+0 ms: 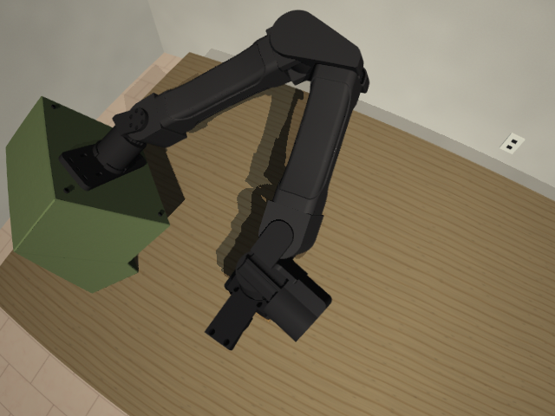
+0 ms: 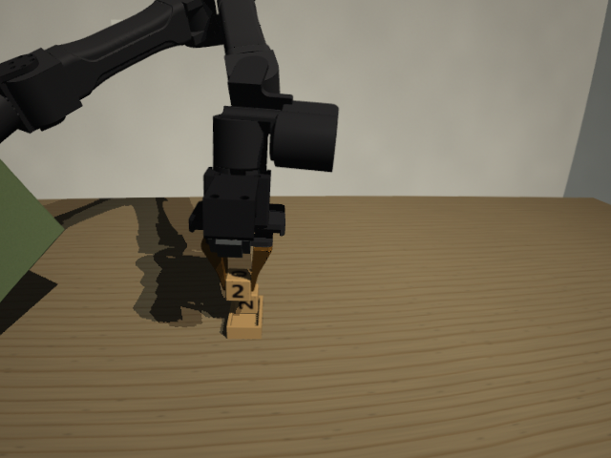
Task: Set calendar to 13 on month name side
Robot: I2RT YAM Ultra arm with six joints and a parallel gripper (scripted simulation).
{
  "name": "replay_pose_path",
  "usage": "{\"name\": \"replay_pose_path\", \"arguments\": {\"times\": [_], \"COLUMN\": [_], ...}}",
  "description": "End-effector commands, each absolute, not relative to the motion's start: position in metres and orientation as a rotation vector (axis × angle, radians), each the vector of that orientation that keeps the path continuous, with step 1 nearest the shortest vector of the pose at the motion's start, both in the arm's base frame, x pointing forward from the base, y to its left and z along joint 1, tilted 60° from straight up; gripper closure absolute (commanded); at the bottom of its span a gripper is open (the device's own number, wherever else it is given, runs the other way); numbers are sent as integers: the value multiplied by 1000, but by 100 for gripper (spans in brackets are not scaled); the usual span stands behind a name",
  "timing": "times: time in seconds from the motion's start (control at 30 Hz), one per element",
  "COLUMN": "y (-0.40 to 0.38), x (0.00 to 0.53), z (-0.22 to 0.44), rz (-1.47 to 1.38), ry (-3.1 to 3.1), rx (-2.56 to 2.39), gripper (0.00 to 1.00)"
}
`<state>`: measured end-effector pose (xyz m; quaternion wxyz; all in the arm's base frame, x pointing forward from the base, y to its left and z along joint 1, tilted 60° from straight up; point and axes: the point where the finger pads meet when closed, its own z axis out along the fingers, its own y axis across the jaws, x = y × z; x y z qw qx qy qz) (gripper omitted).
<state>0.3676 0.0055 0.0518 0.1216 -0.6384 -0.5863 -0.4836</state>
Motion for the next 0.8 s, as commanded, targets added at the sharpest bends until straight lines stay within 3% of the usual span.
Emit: {"name": "replay_pose_path", "arguments": {"times": [0.0, 0.77], "y": [-3, 0], "x": [376, 378], "z": [53, 51], "rz": [-1438, -1438], "ry": [-1716, -1716], "rx": [-1900, -1900], "gripper": [74, 74]}}
